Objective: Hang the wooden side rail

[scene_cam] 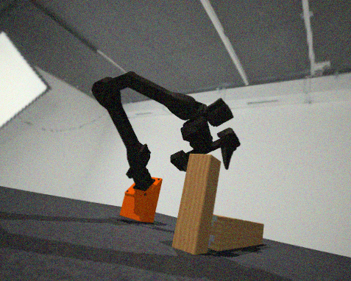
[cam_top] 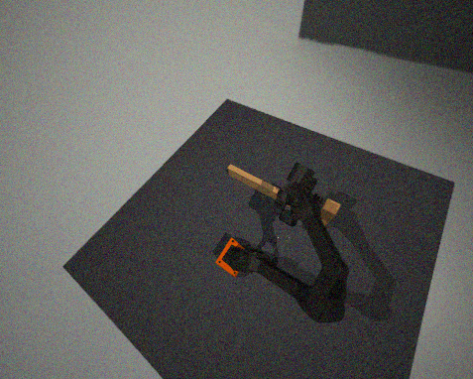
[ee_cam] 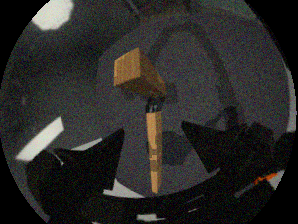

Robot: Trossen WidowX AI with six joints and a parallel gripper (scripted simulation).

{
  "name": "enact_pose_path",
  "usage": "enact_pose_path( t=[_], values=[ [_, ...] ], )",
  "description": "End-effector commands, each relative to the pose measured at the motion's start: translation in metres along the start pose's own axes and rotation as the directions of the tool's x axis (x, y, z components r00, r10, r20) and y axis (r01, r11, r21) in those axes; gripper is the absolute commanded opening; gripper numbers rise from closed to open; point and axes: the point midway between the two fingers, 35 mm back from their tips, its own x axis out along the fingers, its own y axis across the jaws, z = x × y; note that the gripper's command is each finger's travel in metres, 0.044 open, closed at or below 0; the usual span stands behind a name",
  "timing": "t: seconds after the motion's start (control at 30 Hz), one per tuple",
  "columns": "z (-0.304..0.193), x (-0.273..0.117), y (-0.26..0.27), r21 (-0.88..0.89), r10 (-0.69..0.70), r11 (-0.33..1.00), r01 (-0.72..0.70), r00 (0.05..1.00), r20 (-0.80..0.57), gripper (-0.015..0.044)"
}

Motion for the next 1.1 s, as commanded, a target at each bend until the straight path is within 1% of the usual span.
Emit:
enact_pose_path(
  t=[0.0,0.07,0.17,0.33,0.4,0.43,0.5,0.67,0.77,0.87,0.97,1.07],
  values=[
    [-0.004,0.003,0.012,-0.855,-0.100,0.519,0.003,0.993,-0.058,0.0440],
    [-0.004,0.003,0.013,-0.918,-0.112,0.396,-0.012,0.992,-0.061,0.0440],
    [-0.004,0.004,0.015,-0.983,-0.141,0.176,-0.044,0.988,-0.069,0.0440],
    [-0.003,0.005,0.017,-0.976,-0.184,-0.188,-0.113,0.980,-0.078,0.0440],
    [-0.003,0.006,0.023,-0.959,-0.180,-0.251,-0.135,0.980,-0.090,0.0440],
    [-0.002,0.007,0.023,-0.922,-0.193,-0.356,-0.151,0.977,-0.086,0.0440],
    [0.001,0.007,0.023,-0.850,-0.214,-0.497,-0.178,0.974,-0.079,0.0440],
    [0.006,0.008,0.024,-0.595,-0.256,-0.767,-0.242,0.965,-0.062,0.0440],
    [0.009,0.009,0.024,-0.393,-0.284,-0.876,-0.280,0.958,-0.049,0.0440],
    [0.012,0.010,0.025,-0.177,-0.307,-0.935,-0.308,0.951,-0.037,0.0440],
    [0.016,0.010,0.025,0.049,-0.329,-0.944,-0.327,0.944,-0.025,0.0440],
    [0.020,0.010,0.026,0.275,-0.352,-0.901,-0.336,0.936,-0.011,0.0440]
  ],
)
